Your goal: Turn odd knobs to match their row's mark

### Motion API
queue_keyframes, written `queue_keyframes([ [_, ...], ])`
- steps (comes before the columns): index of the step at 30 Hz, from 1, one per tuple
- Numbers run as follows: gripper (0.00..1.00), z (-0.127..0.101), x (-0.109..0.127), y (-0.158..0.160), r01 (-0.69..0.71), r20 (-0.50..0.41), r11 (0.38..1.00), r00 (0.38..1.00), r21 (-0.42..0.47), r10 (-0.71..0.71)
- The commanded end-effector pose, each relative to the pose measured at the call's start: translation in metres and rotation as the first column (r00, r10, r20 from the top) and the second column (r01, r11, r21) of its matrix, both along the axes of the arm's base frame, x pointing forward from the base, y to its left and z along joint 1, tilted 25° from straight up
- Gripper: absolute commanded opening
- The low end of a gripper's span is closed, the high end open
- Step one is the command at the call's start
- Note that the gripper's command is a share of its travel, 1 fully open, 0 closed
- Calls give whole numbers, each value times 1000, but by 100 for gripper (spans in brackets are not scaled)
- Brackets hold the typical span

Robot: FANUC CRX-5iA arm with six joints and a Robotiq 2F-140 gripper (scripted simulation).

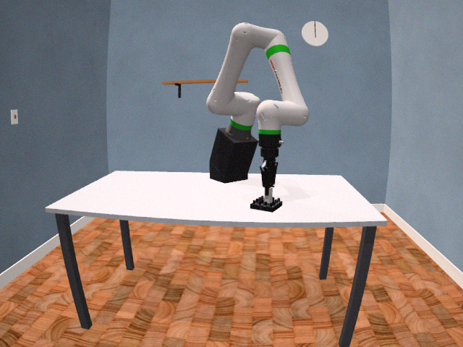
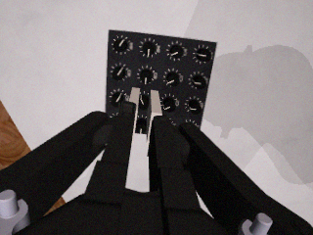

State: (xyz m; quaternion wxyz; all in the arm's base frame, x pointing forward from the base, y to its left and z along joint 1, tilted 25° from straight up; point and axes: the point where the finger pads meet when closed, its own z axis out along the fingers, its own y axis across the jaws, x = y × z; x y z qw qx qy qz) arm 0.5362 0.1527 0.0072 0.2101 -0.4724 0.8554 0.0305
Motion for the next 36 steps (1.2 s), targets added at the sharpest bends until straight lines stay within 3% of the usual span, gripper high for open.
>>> queue_keyframes([
  [1, 5, 0, 0, 0, -2, 1, 1000, 1000, -1, 2],
  [24, 5, 0, 0, 0, -118, 30, 992, 992, -45, 120],
  [36, 5, 0, 0, 0, -298, 67, 947, 949, -123, 308],
])
